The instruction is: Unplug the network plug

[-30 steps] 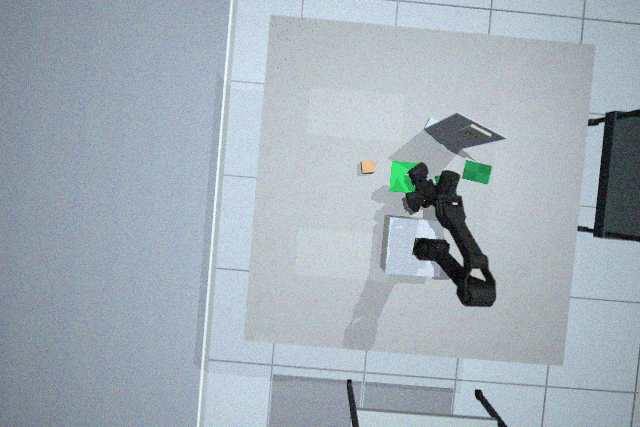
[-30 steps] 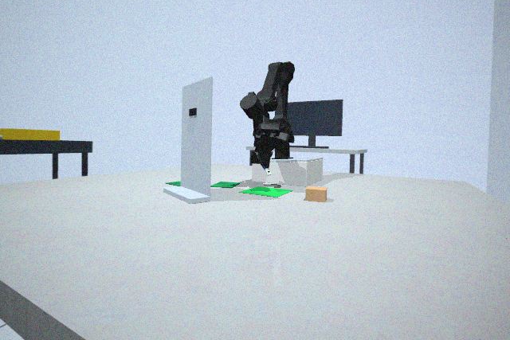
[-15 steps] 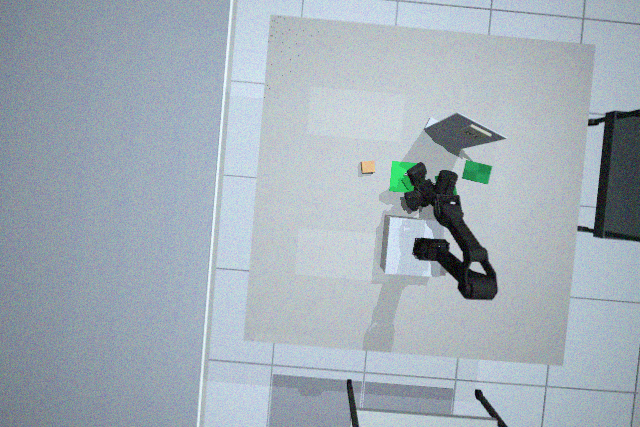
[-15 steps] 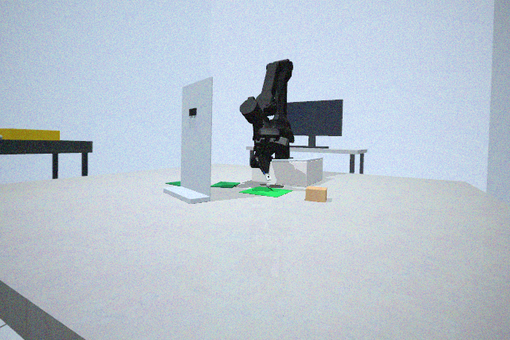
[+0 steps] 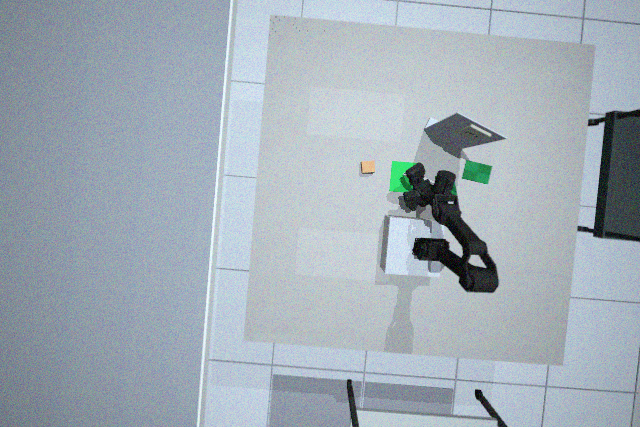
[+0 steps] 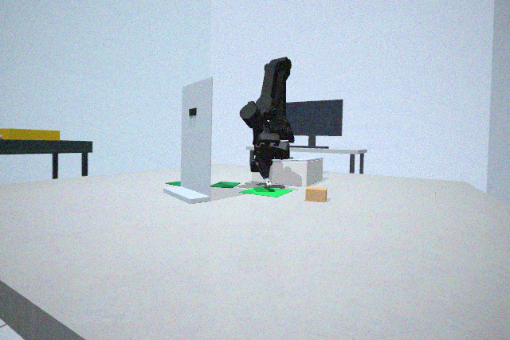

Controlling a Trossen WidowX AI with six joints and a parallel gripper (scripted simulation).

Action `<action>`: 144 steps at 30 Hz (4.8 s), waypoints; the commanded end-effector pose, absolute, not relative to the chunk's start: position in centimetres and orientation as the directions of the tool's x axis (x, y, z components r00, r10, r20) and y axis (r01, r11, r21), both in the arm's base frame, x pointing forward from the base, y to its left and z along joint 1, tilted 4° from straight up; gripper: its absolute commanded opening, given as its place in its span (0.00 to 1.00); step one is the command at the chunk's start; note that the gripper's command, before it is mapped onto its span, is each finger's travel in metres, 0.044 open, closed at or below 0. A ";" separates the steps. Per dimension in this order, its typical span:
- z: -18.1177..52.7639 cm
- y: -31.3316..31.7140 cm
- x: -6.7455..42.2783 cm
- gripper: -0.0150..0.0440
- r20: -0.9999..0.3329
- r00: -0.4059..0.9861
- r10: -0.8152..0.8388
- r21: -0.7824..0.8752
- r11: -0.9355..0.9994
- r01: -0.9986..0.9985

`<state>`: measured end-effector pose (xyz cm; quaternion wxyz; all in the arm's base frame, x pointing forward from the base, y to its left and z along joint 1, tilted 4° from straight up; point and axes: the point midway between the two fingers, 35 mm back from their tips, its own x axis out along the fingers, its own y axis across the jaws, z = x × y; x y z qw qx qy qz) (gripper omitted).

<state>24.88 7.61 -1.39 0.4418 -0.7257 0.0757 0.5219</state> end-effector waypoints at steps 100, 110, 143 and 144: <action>-0.1 6.6 23.8 0.52 -0.830 0.436 0.348 -0.554 -0.603 -0.574; 1.1 6.7 23.9 0.52 -0.830 0.436 0.348 -0.554 -0.603 -0.573; 5.3 6.8 23.5 0.52 -0.830 0.436 0.349 -0.555 -0.603 -0.573; 5.5 6.8 23.5 0.52 -0.830 0.436 0.349 -0.555 -0.603 -0.573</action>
